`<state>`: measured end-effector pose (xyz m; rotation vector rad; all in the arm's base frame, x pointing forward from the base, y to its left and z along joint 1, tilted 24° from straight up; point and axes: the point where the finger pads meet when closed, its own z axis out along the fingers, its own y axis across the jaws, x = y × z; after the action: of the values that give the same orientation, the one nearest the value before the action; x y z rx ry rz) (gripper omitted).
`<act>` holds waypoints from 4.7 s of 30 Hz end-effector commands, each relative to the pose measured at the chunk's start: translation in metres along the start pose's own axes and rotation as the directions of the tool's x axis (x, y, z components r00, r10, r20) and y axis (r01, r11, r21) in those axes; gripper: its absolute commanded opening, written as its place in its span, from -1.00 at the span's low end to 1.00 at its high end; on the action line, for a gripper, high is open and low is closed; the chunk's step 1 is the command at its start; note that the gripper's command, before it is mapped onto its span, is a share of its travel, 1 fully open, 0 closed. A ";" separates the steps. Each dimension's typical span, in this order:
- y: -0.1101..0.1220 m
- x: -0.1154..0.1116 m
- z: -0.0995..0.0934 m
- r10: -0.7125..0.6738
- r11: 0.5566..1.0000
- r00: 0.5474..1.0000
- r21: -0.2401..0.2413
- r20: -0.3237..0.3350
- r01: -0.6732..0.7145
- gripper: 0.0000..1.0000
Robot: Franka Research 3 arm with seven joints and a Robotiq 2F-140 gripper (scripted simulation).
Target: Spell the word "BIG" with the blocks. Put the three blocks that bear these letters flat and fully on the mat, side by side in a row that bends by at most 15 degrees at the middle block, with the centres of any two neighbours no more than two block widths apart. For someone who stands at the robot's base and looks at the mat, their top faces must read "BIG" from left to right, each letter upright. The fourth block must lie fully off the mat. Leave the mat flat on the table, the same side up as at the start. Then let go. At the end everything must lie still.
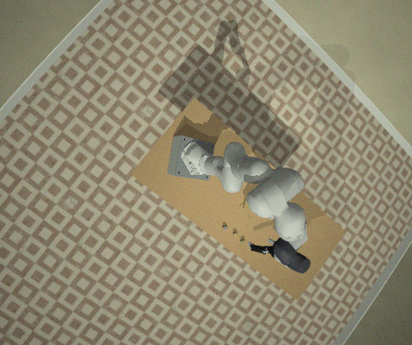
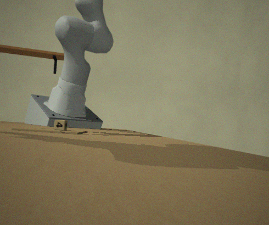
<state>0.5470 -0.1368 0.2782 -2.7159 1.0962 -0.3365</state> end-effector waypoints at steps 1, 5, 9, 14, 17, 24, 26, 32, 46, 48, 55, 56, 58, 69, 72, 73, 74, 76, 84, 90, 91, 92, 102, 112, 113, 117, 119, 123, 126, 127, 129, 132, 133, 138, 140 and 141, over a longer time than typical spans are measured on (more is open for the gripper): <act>0.013 0.023 0.007 -0.065 0.995 0.992 0.063 -0.104 0.072 1.00; 0.035 0.022 0.022 -0.062 0.993 0.989 0.087 -0.135 0.074 1.00; 0.073 0.013 0.048 -0.052 0.990 0.981 0.120 -0.185 0.076 1.00; 0.106 -0.005 0.071 -0.042 0.987 0.973 0.139 -0.226 0.074 1.00; 0.130 -0.023 0.089 -0.033 0.986 0.967 0.147 -0.252 0.072 1.00; 0.155 -0.051 0.107 -0.025 0.986 0.960 0.150 -0.277 0.069 1.00; 0.160 -0.058 0.112 -0.023 0.986 0.959 0.149 -0.283 0.068 1.00; 0.169 -0.071 0.118 -0.021 0.987 0.957 0.148 -0.290 0.066 1.00; 0.170 -0.072 0.119 -0.021 0.987 0.957 0.147 -0.291 0.066 1.00; 0.170 -0.072 0.119 -0.021 0.987 0.957 0.147 -0.291 0.066 1.00; 0.170 -0.072 0.119 -0.021 0.987 0.957 0.147 -0.291 0.066 1.00; 0.170 -0.072 0.119 -0.021 0.987 0.957 0.147 -0.291 0.066 1.00; 0.170 -0.072 0.119 -0.021 0.987 0.957 0.147 -0.291 0.066 1.00; 0.170 -0.072 0.119 -0.021 0.987 0.957 0.147 -0.291 0.066 1.00; 0.170 -0.072 0.119 -0.021 0.987 0.957 0.147 -0.291 0.066 1.00; 0.170 -0.072 0.119 -0.021 0.987 0.957 0.147 -0.291 0.066 1.00; 0.170 -0.072 0.119 -0.021 0.987 0.957 0.147 -0.291 0.066 1.00; 0.170 -0.072 0.119 -0.021 0.987 0.957 0.147 -0.291 0.066 1.00; 0.170 -0.072 0.119 -0.021 0.987 0.957 0.147 -0.291 0.066 1.00; 0.170 -0.072 0.119 -0.021 0.987 0.957 0.147 -0.291 0.066 1.00; 0.170 -0.072 0.119 -0.021 0.987 0.957 0.147 -0.291 0.066 1.00; 0.170 -0.072 0.119 -0.021 0.987 0.957 0.147 -0.291 0.066 1.00; 0.187 -0.060 0.116 0.222 0.969 0.952 0.157 -0.212 -0.191 1.00; 0.196 -0.055 0.112 0.379 0.922 0.911 0.154 -0.161 -0.356 1.00; 0.197 -0.055 0.112 0.395 0.915 0.905 0.154 -0.156 -0.373 1.00; 0.200 -0.053 0.110 0.455 0.887 0.880 0.151 -0.135 -0.435 1.00; 0.201 -0.053 0.109 0.486 0.871 0.865 0.149 -0.125 -0.467 1.00; 0.203 -0.052 0.106 0.544 0.836 0.833 0.145 -0.104 -0.529 1.00; 0.204 -0.051 0.104 0.581 0.811 0.809 0.141 -0.090 -0.567 1.00; 0.205 -0.051 0.104 0.595 0.802 0.800 0.140 -0.085 -0.581 1.00; 0.205 -0.051 0.102 0.620 0.782 0.781 0.137 -0.075 -0.607 1.00; 0.206 -0.050 0.100 0.657 0.751 0.751 0.132 -0.060 -0.647 1.00; 0.206 -0.050 0.100 0.670 0.740 0.740 0.130 -0.055 -0.660 1.00; 0.207 -0.050 0.096 0.729 0.682 0.684 0.120 -0.030 -0.721 1.00; 0.206 -0.050 0.094 0.750 0.658 0.661 0.115 -0.020 -0.744 1.00; 0.206 -0.050 0.094 0.750 0.658 0.661 0.115 -0.020 -0.744 1.00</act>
<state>0.4075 -0.2433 0.1303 -2.0189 1.9298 -0.3852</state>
